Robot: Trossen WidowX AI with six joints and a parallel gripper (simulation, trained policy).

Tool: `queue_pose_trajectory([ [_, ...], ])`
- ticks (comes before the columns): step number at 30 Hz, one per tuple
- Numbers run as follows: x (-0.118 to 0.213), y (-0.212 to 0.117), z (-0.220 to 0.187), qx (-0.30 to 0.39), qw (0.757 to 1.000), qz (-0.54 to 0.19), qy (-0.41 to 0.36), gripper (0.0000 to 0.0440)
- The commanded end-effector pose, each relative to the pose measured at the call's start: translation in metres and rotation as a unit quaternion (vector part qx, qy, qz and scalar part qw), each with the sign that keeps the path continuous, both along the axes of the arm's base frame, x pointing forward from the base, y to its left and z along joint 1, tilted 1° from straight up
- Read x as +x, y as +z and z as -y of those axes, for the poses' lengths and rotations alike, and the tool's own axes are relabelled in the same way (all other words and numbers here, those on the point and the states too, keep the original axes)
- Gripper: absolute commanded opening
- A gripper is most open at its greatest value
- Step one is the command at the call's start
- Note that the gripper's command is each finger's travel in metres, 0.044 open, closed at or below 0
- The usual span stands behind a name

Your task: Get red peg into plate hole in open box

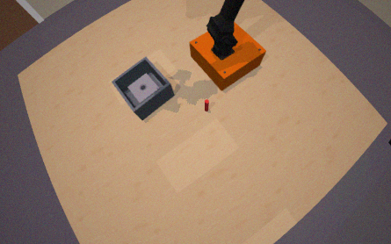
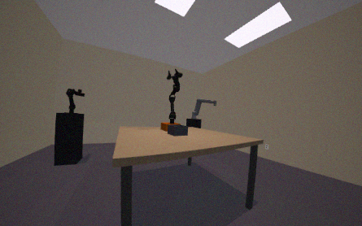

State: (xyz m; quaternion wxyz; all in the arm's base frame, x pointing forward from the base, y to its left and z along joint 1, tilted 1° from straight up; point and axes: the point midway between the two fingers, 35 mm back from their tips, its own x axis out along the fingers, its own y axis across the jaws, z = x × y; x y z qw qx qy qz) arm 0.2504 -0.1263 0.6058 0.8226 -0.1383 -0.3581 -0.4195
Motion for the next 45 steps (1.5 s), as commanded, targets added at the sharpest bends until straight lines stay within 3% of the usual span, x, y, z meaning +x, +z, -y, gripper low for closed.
queue_pose_trajectory([
  [1,0.004,-0.002,0.0,0.0,1.0,-0.005,0.002,0.0418],
  [3,0.013,-0.007,-0.002,0.001,1.0,-0.018,0.01,0.044],
  [12,0.078,-0.051,-0.026,0.041,0.989,-0.1,0.104,0.044],
  [22,0.133,-0.122,-0.07,0.118,0.949,-0.202,0.211,0.044],
  [34,0.16,-0.221,-0.133,0.225,0.867,-0.327,0.302,0.044],
  [45,0.146,-0.318,-0.183,0.333,0.767,-0.439,0.33,0.044],
])
